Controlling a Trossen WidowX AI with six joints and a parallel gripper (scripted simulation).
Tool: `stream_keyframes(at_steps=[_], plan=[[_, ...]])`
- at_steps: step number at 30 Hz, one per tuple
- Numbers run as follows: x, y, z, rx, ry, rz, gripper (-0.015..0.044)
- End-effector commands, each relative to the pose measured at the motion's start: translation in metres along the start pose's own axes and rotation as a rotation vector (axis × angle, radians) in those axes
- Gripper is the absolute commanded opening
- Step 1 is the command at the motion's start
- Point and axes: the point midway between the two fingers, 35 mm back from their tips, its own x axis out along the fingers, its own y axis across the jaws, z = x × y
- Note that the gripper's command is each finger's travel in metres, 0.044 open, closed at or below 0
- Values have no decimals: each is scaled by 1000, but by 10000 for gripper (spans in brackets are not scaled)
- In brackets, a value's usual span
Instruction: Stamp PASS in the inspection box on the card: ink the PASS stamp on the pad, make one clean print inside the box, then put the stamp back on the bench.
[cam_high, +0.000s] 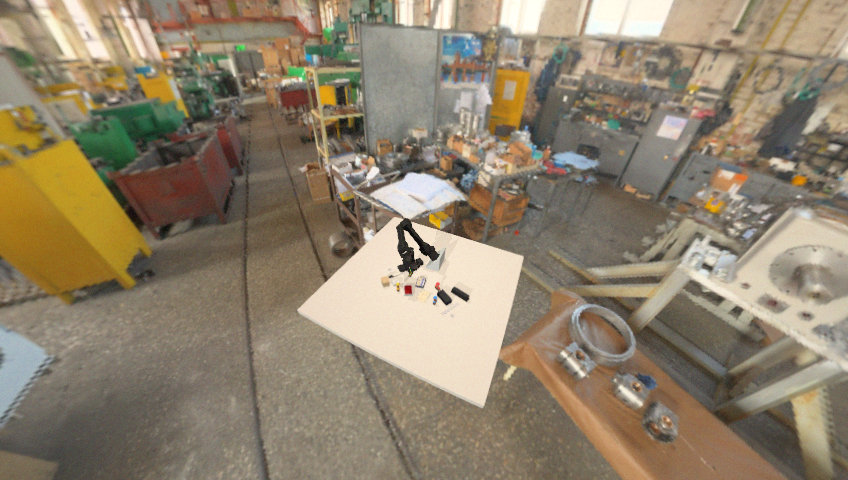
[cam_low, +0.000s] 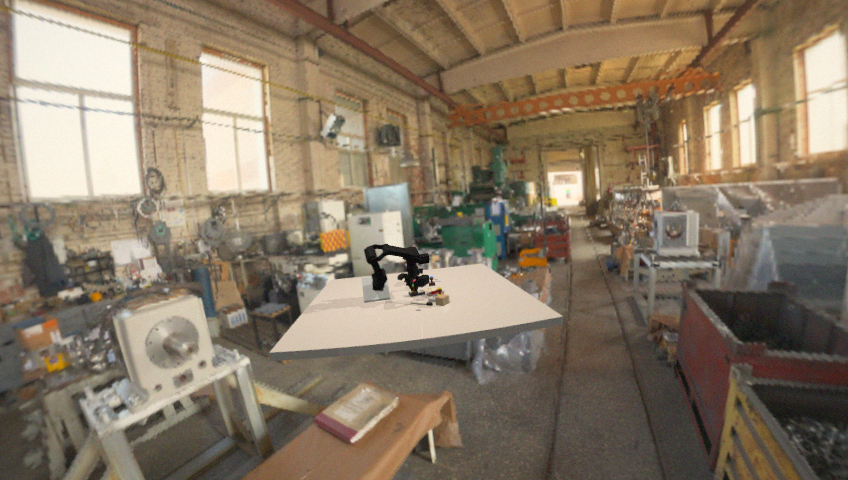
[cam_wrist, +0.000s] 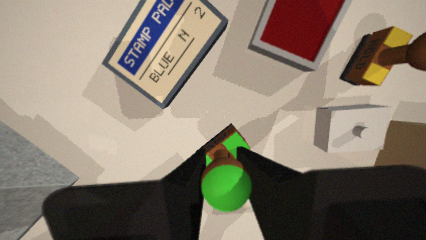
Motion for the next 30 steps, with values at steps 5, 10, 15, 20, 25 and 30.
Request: stream_keyframes(at_steps=[5, 10, 15, 20, 25, 30], plan=[[14, 1, -3, -5, 9, -2, 0], [22, 1, -4, -5, 12, -4, 0], [21, 0, -4, 1, 7, -4, 26], [21, 0, -4, 1, 7, -4, 157], [21, 0, -4, 1, 7, -4, 254], [-9, -1, 3, -7, -16, -4, 254]])
